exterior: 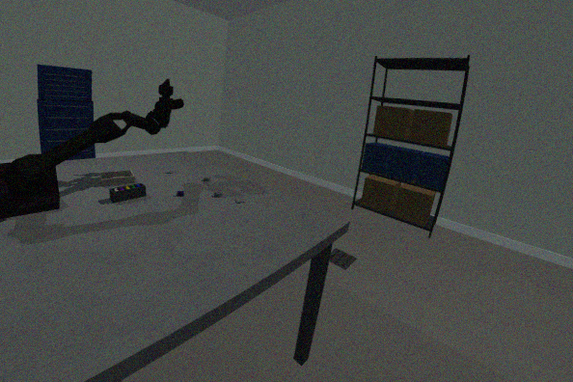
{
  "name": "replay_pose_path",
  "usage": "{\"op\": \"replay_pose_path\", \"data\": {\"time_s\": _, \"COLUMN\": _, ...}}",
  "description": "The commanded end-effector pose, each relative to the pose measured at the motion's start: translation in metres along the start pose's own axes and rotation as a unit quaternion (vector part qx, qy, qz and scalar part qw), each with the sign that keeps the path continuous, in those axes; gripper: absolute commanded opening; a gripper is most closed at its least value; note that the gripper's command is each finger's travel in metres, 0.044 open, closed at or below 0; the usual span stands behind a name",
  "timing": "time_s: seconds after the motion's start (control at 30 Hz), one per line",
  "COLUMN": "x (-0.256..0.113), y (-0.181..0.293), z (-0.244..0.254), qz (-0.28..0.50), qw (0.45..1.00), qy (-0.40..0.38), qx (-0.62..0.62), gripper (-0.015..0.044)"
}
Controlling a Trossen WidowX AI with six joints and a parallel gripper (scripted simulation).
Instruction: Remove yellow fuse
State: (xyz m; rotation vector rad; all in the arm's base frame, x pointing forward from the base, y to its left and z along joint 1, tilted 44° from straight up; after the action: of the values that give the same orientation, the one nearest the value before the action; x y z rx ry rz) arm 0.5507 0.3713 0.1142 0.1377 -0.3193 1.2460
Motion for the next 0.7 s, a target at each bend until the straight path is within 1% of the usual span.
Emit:
{"op": "replay_pose_path", "data": {"time_s": 0.0, "x": 0.000, "y": -0.001, "z": 0.000, "qz": -0.004, "qw": 1.000, "qy": 0.002, "qx": -0.002, "gripper": 0.0374}}
{"op": "replay_pose_path", "data": {"time_s": 0.07, "x": -0.001, "y": -0.011, "z": -0.002, "qz": -0.031, "qw": 0.999, "qy": 0.022, "qx": -0.021, "gripper": 0.0321}}
{"op": "replay_pose_path", "data": {"time_s": 0.17, "x": -0.006, "y": -0.031, "z": -0.007, "qz": -0.089, "qw": 0.991, "qy": 0.080, "qx": -0.066, "gripper": 0.0242}}
{"op": "replay_pose_path", "data": {"time_s": 0.27, "x": -0.018, "y": -0.047, "z": -0.015, "qz": -0.134, "qw": 0.973, "qy": 0.152, "qx": -0.114, "gripper": 0.0164}}
{"op": "replay_pose_path", "data": {"time_s": 0.37, "x": -0.035, "y": -0.058, "z": -0.024, "qz": -0.163, "qw": 0.944, "qy": 0.235, "qx": -0.163, "gripper": 0.0085}}
{"op": "replay_pose_path", "data": {"time_s": 0.4, "x": -0.042, "y": -0.061, "z": -0.027, "qz": -0.169, "qw": 0.932, "qy": 0.265, "qx": -0.179, "gripper": 0.0074}}
{"op": "replay_pose_path", "data": {"time_s": 0.53, "x": -0.076, "y": -0.064, "z": -0.038, "qz": -0.169, "qw": 0.873, "qy": 0.389, "qx": -0.241, "gripper": 0.0074}}
{"op": "replay_pose_path", "data": {"time_s": 0.67, "x": -0.118, "y": -0.058, "z": -0.044, "qz": -0.132, "qw": 0.795, "qy": 0.512, "qx": -0.295, "gripper": 0.0074}}
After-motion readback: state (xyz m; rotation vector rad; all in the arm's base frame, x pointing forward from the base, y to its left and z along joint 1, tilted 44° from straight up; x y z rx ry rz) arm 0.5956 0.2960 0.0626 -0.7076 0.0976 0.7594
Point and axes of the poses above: the point midway between the two fingers, 35 mm back from their tips, its own x axis out along the fingers, its own z axis across the jaws, y = z × x, the point moved 1 cm from there along -x, back along the fingers, and after that the axes turned 11 degrees about x, right-handed, at the moved point
